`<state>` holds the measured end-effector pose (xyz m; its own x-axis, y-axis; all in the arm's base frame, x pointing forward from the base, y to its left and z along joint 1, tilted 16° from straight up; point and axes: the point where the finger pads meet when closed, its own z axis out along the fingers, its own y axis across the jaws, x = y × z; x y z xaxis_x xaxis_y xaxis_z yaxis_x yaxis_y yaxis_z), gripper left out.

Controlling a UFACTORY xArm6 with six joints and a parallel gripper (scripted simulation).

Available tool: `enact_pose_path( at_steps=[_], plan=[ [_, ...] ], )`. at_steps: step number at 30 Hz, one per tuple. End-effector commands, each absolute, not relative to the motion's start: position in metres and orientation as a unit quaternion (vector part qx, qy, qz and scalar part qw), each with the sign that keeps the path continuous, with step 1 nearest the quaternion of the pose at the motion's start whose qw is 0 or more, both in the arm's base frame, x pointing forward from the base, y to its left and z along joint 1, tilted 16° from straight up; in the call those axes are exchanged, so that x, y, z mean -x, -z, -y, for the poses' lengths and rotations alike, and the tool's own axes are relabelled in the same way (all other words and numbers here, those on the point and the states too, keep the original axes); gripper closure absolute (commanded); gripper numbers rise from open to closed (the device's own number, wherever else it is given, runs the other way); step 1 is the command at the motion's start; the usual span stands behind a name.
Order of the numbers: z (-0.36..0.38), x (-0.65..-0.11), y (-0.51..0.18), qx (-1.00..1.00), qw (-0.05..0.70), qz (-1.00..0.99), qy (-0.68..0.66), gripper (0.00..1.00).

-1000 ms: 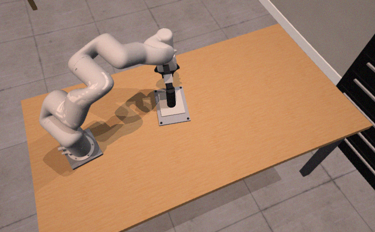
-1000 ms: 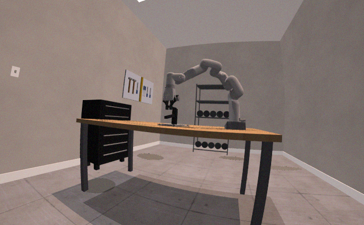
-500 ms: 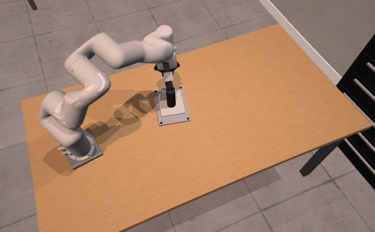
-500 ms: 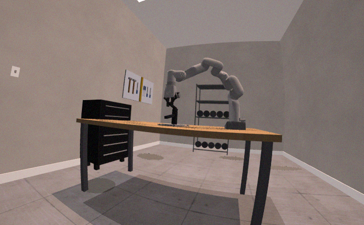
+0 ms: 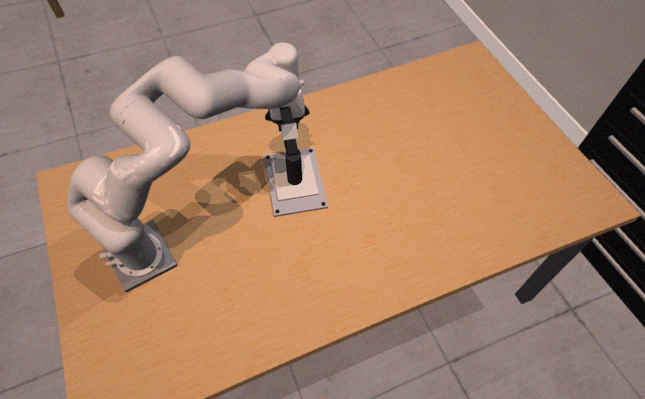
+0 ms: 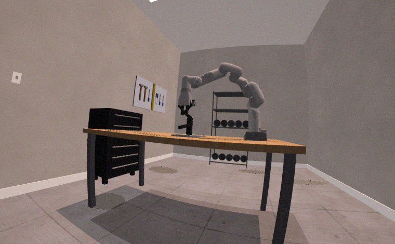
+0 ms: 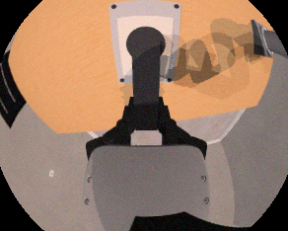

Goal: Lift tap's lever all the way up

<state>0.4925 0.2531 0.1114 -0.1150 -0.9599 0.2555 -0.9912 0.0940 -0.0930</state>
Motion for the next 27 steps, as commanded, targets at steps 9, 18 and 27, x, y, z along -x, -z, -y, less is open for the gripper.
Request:
enact_pose_path(
  at_steps=[9, 18, 27],
  plan=[
    [-0.2534, -0.4933, -0.1160, -0.662, 0.062, 0.737, -0.122, 1.00],
    [-0.2534, -0.4933, -0.1160, -0.662, 0.062, 0.737, -0.122, 0.31],
    [-0.2534, -0.4933, -0.1160, -0.662, 0.062, 0.737, -0.122, 0.31]
  ],
)
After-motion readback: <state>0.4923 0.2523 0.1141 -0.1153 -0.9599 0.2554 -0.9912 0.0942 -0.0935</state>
